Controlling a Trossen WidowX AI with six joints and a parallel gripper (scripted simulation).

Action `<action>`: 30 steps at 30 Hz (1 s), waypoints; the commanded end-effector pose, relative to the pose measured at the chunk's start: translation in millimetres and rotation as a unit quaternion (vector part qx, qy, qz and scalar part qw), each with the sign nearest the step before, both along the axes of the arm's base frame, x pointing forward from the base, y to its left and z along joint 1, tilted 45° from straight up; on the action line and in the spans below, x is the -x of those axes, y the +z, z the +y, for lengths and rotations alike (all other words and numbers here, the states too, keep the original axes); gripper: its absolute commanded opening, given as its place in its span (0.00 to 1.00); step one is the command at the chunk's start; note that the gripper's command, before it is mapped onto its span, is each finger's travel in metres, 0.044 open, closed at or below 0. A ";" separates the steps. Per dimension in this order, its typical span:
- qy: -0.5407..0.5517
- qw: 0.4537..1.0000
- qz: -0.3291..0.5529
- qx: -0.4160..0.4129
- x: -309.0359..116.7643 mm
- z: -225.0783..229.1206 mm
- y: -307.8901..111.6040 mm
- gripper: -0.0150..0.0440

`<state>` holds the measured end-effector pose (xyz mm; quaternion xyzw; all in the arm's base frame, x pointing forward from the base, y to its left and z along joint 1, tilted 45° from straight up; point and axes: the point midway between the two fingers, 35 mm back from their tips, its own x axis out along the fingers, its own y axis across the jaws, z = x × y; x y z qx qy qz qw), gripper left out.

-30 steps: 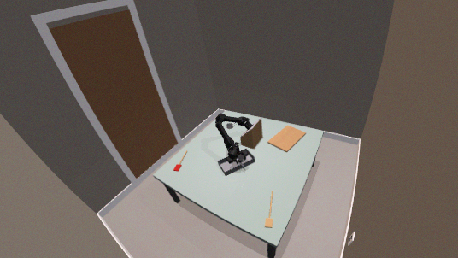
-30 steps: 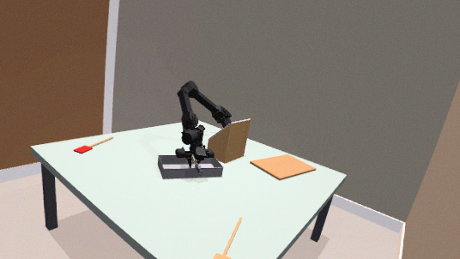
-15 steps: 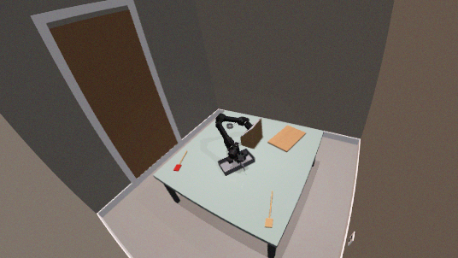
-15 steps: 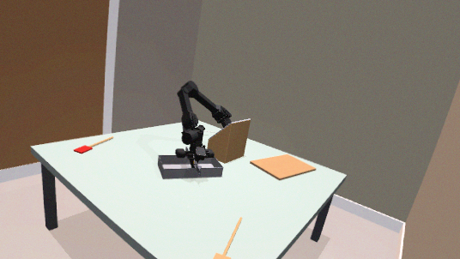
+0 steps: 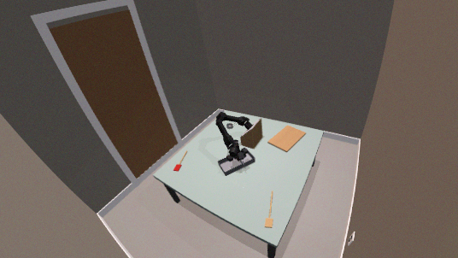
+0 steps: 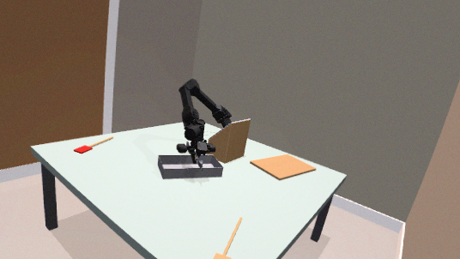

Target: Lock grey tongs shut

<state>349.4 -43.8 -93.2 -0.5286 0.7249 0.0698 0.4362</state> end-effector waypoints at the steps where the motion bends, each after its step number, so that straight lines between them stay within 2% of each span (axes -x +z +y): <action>1: 0.008 1.000 -0.014 -0.004 -9.2 50.0 48.2 0.00; 5: 0.008 1.000 -0.013 -0.002 -5.8 70.8 71.6 0.00; 17: 0.008 1.000 -0.013 -0.002 -5.8 70.8 71.6 0.00; 22: 0.000 1.000 -0.022 -0.003 -3.3 79.3 61.5 0.00; 30: -0.038 0.997 -0.065 -0.017 13.1 128.6 28.0 0.00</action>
